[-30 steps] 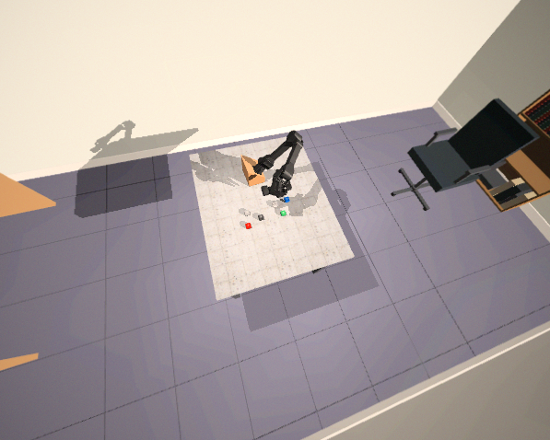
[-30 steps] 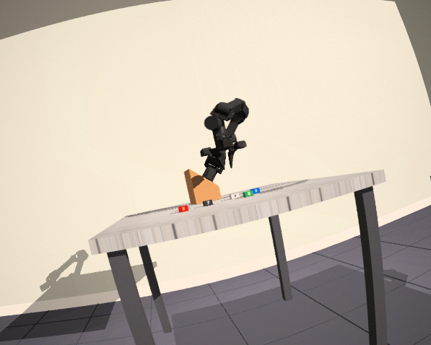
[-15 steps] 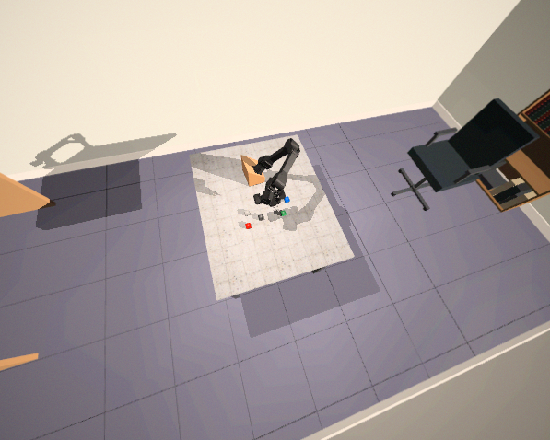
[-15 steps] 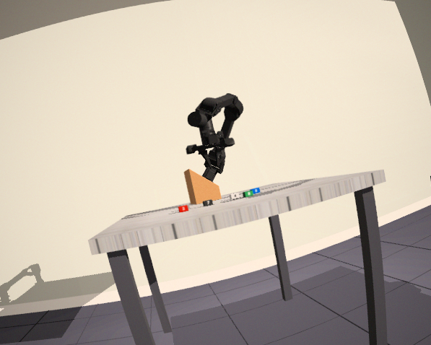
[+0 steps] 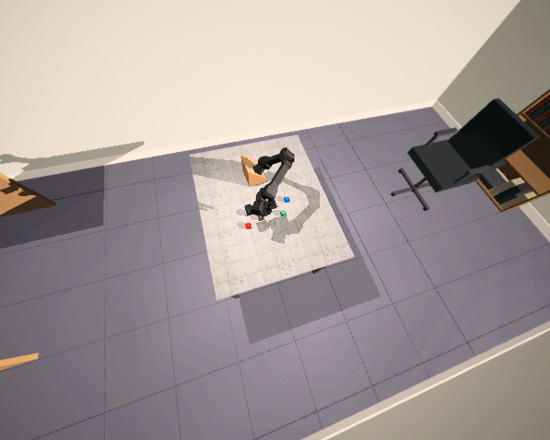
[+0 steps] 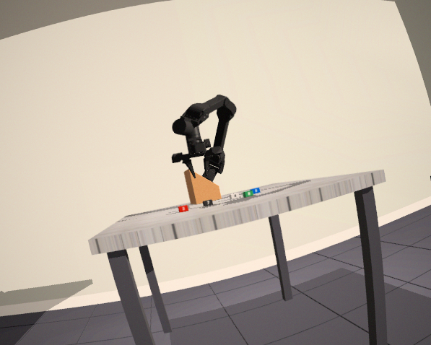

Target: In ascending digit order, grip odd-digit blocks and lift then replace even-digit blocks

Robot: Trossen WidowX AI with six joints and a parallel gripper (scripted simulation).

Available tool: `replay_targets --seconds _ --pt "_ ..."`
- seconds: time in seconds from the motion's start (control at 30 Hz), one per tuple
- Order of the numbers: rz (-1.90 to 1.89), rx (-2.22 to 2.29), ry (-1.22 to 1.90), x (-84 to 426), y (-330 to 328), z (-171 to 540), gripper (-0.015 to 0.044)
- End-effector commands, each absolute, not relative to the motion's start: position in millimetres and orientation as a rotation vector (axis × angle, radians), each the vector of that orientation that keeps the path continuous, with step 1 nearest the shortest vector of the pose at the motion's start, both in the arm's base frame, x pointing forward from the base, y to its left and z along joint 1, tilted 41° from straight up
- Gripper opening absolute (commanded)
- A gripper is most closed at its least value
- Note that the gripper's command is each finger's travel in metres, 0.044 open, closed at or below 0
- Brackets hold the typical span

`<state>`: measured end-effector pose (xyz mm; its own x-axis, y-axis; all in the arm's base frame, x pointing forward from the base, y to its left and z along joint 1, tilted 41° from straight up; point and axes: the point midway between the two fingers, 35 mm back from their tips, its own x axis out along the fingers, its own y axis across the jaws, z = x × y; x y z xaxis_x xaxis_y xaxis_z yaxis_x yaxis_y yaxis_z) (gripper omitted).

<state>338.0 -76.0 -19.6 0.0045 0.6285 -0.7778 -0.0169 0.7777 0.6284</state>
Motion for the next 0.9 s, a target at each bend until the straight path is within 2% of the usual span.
replay_targets --seconds 0.0,0.13,0.87 --pt "0.566 0.541 1.525 330 -35 -65 0.0304" --pt "0.566 0.542 1.525 330 -34 -66 0.0400" --pt "0.567 0.543 1.524 329 -14 -89 0.0400"
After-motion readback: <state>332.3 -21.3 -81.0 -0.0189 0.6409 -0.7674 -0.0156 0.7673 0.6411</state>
